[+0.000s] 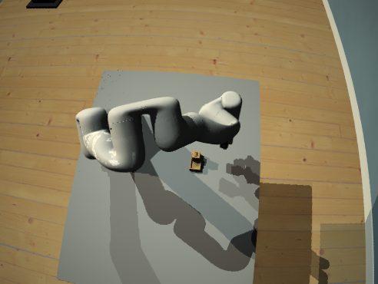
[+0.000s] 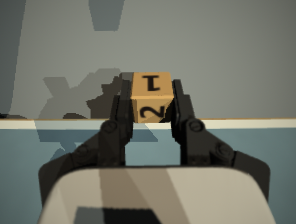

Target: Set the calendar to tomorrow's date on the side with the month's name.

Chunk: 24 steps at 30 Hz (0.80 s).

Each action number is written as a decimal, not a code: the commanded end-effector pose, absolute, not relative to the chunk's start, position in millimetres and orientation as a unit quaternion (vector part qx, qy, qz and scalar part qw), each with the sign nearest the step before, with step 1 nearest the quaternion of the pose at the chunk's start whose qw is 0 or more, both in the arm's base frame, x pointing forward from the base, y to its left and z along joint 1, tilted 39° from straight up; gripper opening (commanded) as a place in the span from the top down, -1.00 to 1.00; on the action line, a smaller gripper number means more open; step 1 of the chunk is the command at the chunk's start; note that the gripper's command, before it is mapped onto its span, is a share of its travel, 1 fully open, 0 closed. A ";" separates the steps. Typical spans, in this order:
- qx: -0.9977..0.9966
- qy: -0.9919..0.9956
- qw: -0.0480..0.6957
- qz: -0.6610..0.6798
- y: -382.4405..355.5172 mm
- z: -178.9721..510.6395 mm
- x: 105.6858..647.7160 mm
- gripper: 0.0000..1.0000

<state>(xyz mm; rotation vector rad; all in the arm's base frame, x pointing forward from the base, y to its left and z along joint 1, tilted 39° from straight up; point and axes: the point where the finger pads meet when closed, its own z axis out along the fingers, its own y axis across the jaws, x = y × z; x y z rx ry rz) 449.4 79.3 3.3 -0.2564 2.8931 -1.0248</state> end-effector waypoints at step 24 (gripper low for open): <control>-0.083 0.939 0.032 -0.332 25.3 -66.1 460.9 0.43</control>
